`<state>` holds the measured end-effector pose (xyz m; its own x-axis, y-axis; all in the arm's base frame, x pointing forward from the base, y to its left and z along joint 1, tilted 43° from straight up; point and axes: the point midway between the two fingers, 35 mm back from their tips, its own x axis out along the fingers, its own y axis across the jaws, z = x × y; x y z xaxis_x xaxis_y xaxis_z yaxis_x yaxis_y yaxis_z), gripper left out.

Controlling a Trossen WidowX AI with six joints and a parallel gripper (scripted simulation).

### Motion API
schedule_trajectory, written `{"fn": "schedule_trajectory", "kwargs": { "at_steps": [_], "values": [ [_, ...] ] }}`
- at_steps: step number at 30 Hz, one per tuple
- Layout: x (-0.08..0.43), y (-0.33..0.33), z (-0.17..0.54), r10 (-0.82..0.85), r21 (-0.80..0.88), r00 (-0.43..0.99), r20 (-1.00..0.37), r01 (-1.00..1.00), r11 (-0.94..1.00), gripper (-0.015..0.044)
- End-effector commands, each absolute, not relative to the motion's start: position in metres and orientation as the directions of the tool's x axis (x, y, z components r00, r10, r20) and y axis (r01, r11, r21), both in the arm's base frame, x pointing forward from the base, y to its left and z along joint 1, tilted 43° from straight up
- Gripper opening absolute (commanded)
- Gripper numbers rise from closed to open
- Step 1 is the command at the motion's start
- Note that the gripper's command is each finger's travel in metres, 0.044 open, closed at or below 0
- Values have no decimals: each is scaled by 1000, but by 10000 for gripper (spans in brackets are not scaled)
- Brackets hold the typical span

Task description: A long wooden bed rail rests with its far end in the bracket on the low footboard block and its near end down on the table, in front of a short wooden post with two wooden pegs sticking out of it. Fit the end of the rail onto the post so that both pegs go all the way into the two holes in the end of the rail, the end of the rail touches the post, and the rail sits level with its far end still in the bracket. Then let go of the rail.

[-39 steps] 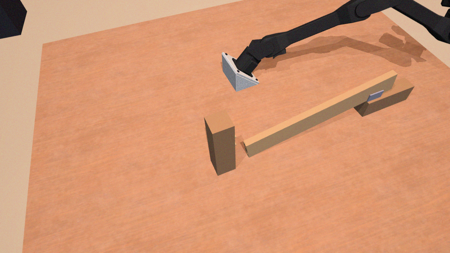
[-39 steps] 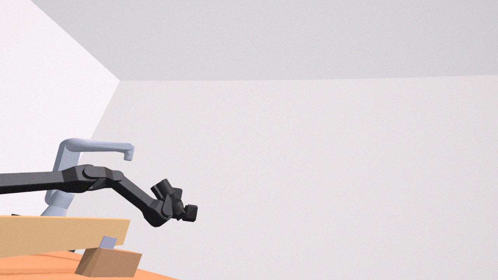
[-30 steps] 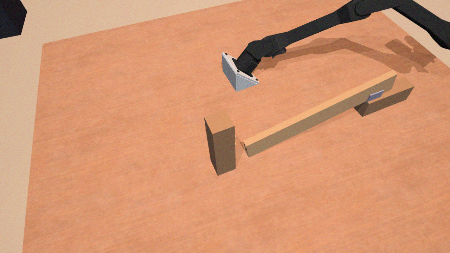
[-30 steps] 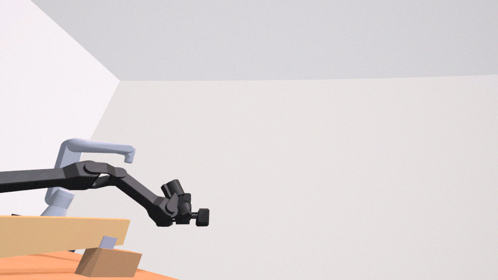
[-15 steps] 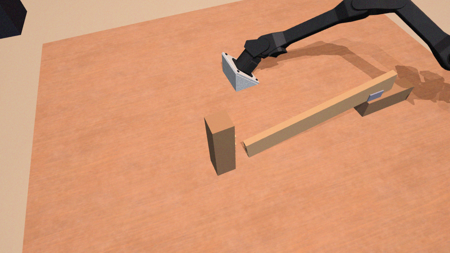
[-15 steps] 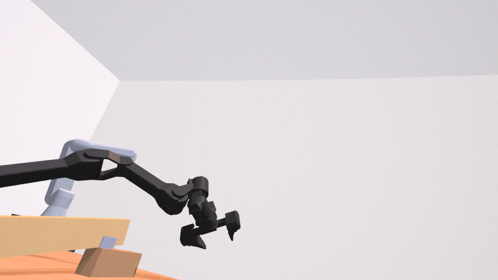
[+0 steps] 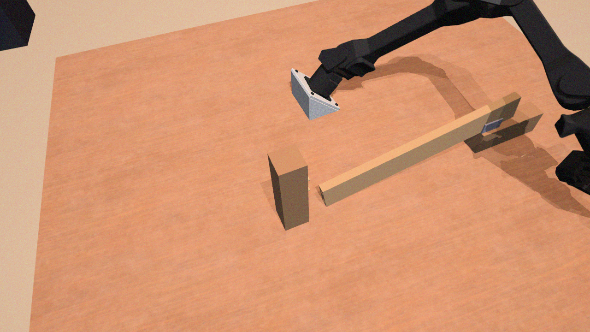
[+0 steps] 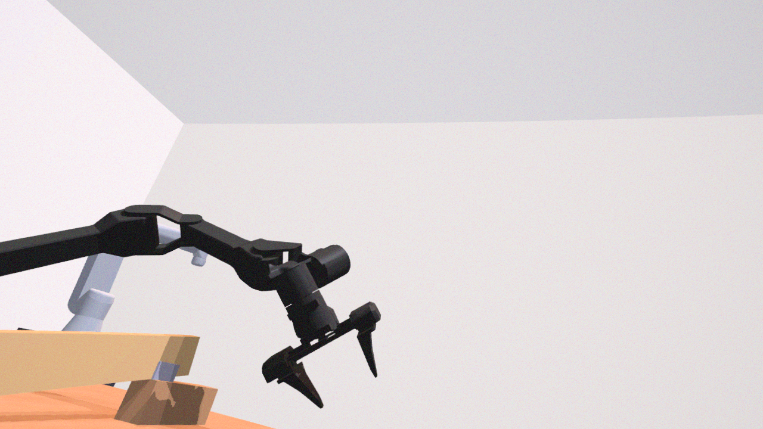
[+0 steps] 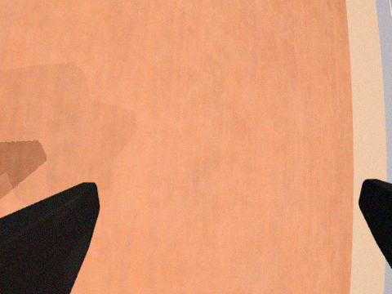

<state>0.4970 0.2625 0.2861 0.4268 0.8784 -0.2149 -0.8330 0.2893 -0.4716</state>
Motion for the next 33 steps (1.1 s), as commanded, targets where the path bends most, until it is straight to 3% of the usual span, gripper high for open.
{"fn": "schedule_trajectory", "kwargs": {
  "at_steps": [1,9,16,24,33],
  "values": [
    [505,216,239,815,-480,459,-354,-837,263,440],
    [479,114,146,677,-411,392,-623,-900,144,440],
    [408,35,85,607,-241,194,-770,-971,5,440],
    [297,-20,60,657,-24,-90,-748,-987,-162,440],
    [288,-21,59,668,-11,-111,-736,-984,-175,440]
  ]
}}
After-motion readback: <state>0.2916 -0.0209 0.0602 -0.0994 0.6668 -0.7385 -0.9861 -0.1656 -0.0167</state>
